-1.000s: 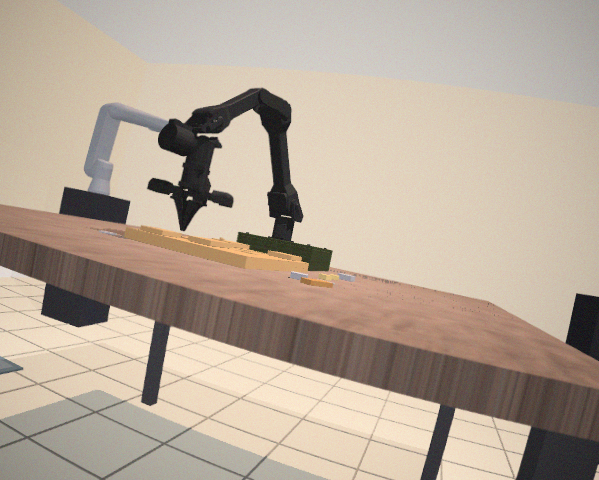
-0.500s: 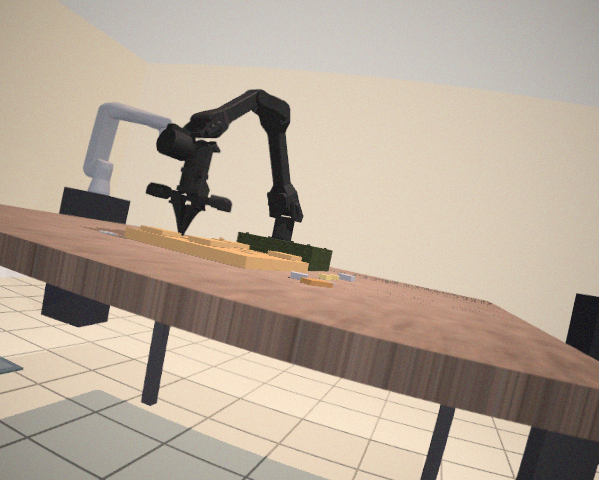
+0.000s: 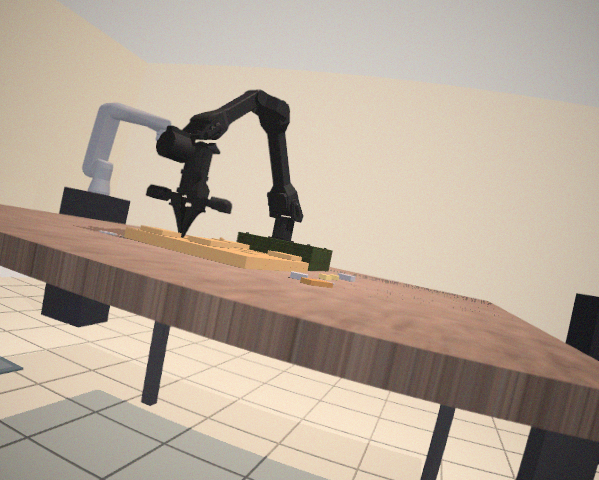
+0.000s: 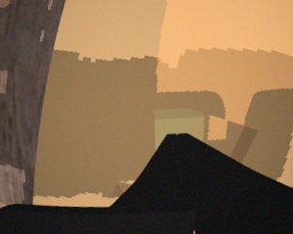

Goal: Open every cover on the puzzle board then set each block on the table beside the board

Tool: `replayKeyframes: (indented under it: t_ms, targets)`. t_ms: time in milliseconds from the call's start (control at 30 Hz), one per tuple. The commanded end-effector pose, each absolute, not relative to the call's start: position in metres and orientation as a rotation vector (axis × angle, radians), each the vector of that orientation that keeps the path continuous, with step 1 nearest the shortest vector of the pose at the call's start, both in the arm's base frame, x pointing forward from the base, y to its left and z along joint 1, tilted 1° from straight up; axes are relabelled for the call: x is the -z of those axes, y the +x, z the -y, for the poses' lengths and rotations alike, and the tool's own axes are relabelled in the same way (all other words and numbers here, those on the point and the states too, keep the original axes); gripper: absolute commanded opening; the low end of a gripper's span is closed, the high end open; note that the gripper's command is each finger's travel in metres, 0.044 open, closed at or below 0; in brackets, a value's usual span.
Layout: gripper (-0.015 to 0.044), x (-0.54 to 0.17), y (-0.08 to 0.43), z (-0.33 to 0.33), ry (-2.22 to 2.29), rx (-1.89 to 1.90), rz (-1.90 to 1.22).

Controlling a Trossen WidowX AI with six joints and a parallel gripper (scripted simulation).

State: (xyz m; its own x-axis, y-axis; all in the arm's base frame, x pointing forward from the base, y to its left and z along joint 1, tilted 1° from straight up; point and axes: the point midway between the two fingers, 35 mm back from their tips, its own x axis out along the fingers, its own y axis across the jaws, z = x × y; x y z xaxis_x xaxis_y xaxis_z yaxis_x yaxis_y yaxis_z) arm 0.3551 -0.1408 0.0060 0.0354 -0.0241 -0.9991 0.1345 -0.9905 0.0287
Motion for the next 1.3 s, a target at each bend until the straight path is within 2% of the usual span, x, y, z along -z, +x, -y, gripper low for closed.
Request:
replayKeyframes:
  t_ms: [0, 700, 1267]
  targets:
    - [0.0, -0.003, 0.354, 0.141, 2.164, 2.11, -0.124]
    - [0.0, -0.002, 0.354, 0.139, 2.164, 2.11, -0.125]
    - [0.0, -0.002, 0.378, 0.133, 2.166, 2.108, -0.125]
